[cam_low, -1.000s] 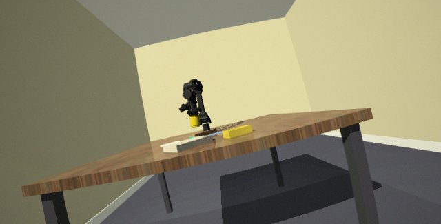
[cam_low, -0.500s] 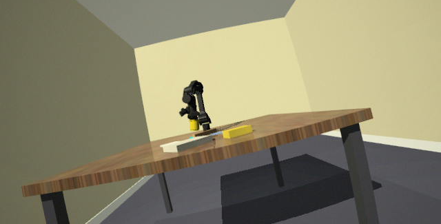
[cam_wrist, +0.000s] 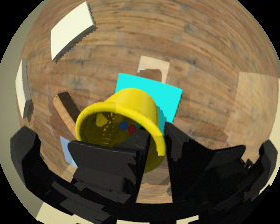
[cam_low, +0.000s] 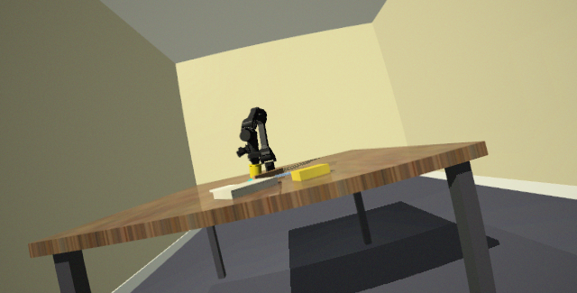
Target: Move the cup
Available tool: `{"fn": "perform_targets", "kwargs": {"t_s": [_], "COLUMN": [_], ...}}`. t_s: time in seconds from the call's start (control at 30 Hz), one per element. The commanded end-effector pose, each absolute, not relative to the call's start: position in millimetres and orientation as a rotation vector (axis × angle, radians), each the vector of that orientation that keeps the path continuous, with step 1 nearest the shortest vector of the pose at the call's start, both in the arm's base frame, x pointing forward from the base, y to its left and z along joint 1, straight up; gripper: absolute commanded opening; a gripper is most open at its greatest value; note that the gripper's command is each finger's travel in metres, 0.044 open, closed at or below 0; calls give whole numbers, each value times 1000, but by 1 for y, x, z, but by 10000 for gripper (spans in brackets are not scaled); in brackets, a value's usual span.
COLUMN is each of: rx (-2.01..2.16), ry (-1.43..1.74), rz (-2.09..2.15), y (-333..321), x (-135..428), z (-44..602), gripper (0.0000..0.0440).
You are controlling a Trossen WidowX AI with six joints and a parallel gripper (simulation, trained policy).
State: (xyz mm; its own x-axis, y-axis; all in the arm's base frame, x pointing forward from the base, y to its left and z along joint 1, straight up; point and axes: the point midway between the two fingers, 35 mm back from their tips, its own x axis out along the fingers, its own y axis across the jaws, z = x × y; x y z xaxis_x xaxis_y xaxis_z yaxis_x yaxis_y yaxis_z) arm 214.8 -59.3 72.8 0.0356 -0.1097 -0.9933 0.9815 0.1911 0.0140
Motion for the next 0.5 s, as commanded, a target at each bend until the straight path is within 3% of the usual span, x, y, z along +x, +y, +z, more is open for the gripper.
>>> {"fn": "perform_targets", "kwargs": {"t_s": [0.0, 0.1, 0.47], "rx": [1011, 1035, 1083], "ry": [1174, 1143, 1085], "rz": [-1114, -1096, -1026], "y": [-62, -63, -60], "x": [212, 215, 213], "z": [71, 73, 85], "gripper": [100, 162, 182]}}
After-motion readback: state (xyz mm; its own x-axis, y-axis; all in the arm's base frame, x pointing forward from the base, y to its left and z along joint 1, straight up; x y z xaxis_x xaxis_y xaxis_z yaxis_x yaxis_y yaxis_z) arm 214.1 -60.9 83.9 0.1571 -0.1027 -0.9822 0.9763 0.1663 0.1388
